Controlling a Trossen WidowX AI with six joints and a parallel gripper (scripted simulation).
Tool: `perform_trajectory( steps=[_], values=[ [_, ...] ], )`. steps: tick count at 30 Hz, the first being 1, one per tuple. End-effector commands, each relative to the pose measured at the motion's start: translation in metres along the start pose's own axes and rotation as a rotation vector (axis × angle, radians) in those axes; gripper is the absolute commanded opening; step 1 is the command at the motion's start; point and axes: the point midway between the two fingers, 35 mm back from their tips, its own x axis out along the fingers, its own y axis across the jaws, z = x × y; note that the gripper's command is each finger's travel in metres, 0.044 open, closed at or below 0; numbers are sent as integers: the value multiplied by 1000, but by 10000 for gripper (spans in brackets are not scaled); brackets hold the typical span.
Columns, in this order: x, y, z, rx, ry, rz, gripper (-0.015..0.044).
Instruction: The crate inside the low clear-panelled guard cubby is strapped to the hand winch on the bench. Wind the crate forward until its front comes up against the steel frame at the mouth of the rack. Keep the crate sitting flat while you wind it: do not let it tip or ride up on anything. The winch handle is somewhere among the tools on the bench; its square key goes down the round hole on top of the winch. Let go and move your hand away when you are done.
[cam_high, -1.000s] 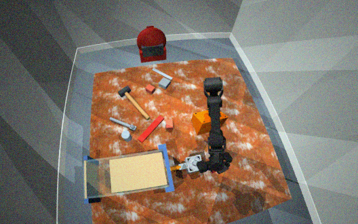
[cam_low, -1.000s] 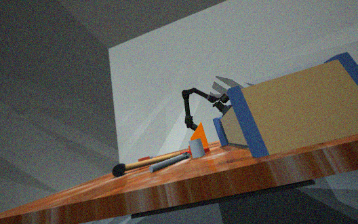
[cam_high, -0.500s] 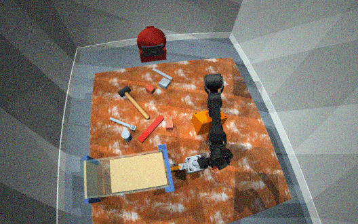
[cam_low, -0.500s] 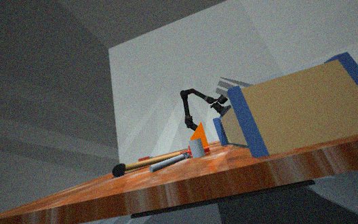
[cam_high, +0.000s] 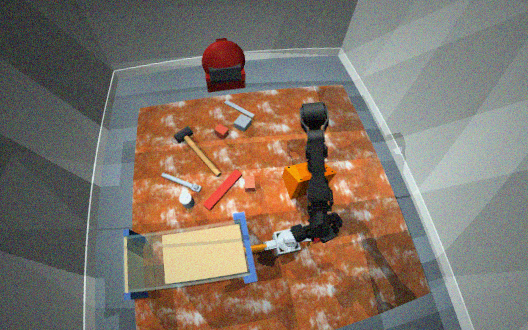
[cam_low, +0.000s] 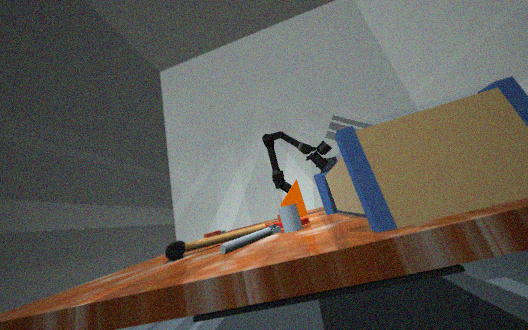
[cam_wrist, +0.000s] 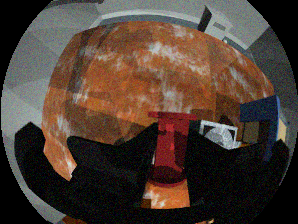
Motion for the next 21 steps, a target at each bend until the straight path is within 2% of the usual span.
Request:
perform_trajectory(
  steps=[1,21],
  values=[
    [-2,3,-14,-4,27,1,0],
    [-21,-5,-55,-4,31,1,0]
  ],
)
